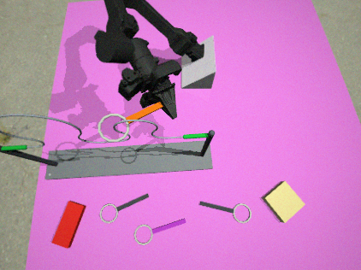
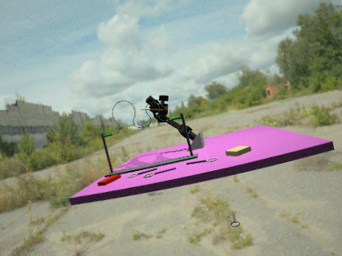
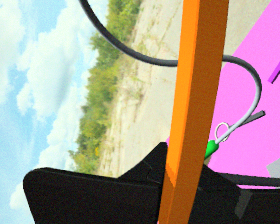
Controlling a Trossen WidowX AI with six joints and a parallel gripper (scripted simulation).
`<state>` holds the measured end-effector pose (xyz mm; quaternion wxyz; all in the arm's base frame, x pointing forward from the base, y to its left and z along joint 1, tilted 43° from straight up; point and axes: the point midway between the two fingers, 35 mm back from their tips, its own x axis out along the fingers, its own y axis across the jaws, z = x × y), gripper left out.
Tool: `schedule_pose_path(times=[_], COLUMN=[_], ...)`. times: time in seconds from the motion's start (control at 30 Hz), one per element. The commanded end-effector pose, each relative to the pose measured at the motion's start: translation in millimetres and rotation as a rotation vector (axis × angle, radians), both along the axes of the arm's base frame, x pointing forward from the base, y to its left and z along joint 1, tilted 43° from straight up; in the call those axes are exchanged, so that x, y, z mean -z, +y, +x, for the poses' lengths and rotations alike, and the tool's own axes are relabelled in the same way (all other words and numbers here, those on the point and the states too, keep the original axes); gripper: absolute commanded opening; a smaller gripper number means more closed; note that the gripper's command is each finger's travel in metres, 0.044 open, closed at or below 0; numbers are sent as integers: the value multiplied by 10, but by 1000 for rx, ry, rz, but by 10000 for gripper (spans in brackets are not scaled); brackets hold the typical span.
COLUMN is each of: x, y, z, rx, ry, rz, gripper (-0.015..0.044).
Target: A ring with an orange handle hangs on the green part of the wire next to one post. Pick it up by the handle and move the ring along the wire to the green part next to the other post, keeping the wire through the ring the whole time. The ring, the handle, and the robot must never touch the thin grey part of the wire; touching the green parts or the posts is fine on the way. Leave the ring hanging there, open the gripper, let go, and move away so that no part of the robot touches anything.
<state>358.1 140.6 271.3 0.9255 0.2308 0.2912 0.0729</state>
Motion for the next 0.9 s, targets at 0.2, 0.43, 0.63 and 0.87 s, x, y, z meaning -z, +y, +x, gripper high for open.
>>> schedule_pose_path(times=[0.2,0.43,0.63,0.87], x=[71,99,110,107], y=[-144,-252,-346,-446], z=[18,33,46,60], rx=[-7,-12,-16,-20], ry=[-31,-53,-71,-91], rz=[-226,-378,-507,-643], gripper=[-150,-150,-150,-150])
